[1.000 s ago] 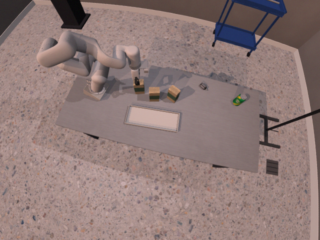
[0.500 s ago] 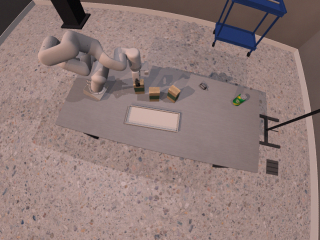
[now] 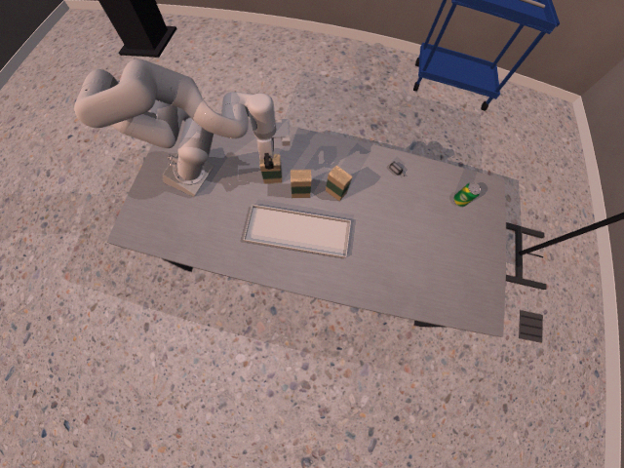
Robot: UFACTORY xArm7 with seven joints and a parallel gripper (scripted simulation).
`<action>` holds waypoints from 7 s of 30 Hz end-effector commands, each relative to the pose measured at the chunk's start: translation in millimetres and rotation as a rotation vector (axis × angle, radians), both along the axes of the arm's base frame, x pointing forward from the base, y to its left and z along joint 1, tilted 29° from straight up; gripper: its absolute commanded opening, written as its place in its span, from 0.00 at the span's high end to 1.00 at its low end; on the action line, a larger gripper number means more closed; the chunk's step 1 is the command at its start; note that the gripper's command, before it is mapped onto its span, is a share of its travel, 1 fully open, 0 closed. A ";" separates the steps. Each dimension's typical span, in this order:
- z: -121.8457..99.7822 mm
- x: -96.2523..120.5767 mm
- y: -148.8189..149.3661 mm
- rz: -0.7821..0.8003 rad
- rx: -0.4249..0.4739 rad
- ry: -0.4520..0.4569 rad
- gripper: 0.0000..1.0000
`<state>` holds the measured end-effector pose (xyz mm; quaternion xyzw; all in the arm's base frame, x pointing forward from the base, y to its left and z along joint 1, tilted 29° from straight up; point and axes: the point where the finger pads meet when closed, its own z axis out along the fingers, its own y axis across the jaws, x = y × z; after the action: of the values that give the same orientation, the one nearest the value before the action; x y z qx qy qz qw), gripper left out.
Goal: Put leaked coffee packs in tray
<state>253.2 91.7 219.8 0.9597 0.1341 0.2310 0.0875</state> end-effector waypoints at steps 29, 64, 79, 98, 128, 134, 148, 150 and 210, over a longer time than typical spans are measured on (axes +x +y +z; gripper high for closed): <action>-31.2 17.9 -3.1 0.001 0.001 -0.003 0.13; -44.6 25.1 -4.7 0.001 0.001 -0.003 0.73; -44.6 25.1 -4.7 0.001 0.001 -0.003 0.73; -44.6 25.1 -4.7 0.001 0.001 -0.003 0.73; -12.5 7.9 -0.9 0.001 0.001 -0.003 0.73; 1.3 0.5 0.8 0.001 0.001 -0.003 0.73; 3.6 -0.7 1.1 0.001 0.001 -0.003 0.73; 3.6 -0.7 1.1 0.001 0.001 -0.003 0.73; 32.1 4.2 -215.1 0.001 0.001 -0.003 0.73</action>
<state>256.0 -119.6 249.8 0.9597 0.1339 0.2311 0.0869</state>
